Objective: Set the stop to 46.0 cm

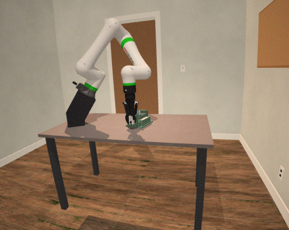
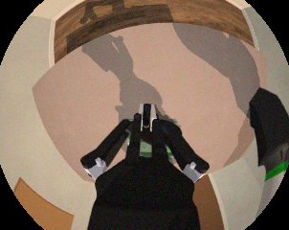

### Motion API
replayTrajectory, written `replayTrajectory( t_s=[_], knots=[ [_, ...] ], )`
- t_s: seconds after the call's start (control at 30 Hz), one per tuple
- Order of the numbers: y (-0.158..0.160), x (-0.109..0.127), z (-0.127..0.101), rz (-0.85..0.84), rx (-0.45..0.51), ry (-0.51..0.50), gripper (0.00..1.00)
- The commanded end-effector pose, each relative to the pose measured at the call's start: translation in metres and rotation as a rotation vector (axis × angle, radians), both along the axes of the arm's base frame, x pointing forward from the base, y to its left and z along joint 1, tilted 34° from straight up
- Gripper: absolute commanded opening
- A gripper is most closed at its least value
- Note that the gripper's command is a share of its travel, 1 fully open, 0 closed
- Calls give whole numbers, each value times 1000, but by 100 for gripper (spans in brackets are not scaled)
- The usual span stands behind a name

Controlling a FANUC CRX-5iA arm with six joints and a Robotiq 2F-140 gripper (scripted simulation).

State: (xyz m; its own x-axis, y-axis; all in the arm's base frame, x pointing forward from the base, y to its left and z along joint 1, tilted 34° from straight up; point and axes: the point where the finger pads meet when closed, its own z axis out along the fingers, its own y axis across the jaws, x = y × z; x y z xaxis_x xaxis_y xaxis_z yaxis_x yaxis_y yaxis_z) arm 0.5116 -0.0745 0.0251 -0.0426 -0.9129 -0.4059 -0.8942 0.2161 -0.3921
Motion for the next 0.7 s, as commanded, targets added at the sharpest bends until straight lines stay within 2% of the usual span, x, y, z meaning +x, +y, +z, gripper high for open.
replayTrajectory(
  t_s=[0.0,0.67],
  knots=[
    [-1,0,2,0,0,0,4],
    [-6,-5,14,0,0,0,4]
  ],
)
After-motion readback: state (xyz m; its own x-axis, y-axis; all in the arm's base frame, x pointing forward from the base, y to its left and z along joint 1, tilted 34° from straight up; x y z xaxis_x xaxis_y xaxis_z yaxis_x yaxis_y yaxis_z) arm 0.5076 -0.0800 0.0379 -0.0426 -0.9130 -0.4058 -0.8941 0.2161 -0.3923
